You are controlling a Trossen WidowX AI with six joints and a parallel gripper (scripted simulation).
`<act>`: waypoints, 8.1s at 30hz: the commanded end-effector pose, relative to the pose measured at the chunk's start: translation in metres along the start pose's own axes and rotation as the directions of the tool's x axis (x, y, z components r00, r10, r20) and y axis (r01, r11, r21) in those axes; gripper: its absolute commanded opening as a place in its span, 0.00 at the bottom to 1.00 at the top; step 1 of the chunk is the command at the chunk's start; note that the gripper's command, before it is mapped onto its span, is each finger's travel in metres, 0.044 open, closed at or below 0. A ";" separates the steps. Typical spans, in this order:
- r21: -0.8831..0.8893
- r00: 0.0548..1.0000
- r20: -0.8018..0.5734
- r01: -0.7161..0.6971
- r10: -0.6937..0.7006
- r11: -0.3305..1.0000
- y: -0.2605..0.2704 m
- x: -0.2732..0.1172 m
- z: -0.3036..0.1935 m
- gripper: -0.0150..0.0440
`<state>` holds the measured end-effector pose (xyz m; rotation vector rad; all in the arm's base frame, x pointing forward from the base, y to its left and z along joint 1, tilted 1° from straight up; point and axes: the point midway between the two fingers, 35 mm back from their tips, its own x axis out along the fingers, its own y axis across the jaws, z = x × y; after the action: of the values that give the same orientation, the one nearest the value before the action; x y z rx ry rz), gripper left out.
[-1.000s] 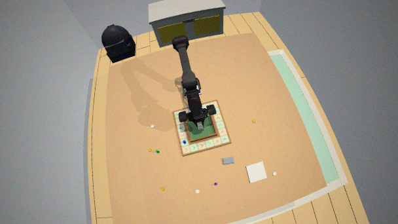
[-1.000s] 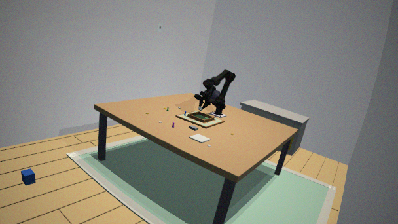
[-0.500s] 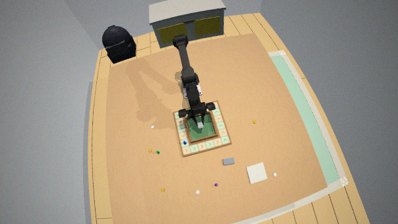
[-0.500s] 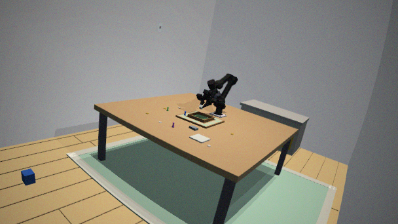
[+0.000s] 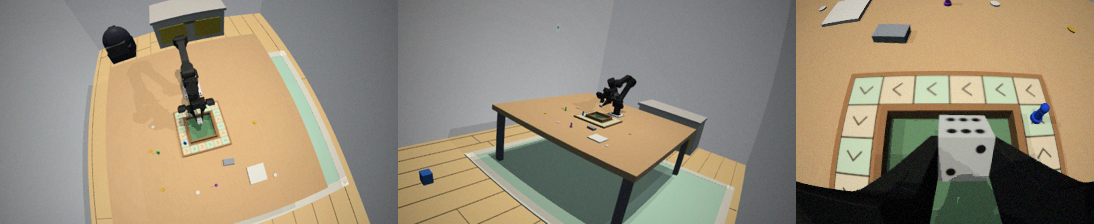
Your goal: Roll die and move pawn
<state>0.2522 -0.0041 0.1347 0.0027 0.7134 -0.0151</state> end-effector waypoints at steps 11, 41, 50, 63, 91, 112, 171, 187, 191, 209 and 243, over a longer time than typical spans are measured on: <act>0.000 1.000 0.000 0.000 0.000 1.000 0.000 0.000 0.000 0.43; 0.003 0.719 -0.695 0.004 -0.001 1.000 0.000 0.014 0.014 1.00; 0.024 0.722 -0.692 0.035 -0.009 0.999 -0.016 0.027 0.022 0.87; 0.176 0.668 -0.745 0.213 -0.011 0.961 -0.108 0.089 0.039 0.59; 0.176 0.668 -0.744 0.213 -0.012 0.961 -0.111 0.113 0.016 0.59; 0.176 0.668 -0.744 0.213 -0.012 0.961 -0.111 0.127 -0.002 0.33; 0.174 0.665 -0.747 0.211 -0.011 0.962 0.003 0.094 0.086 0.25; 0.192 0.670 -0.742 0.197 0.011 0.961 0.111 0.121 0.063 0.25; 0.193 0.670 -0.742 0.197 0.012 0.961 0.115 0.121 0.062 0.25; 0.193 0.670 -0.742 0.197 0.012 0.961 0.116 0.145 0.036 0.25; 0.193 0.670 -0.742 0.197 0.012 0.961 0.115 0.118 0.068 1.00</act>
<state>0.3884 0.1089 0.0998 0.2373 1.5327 -0.2196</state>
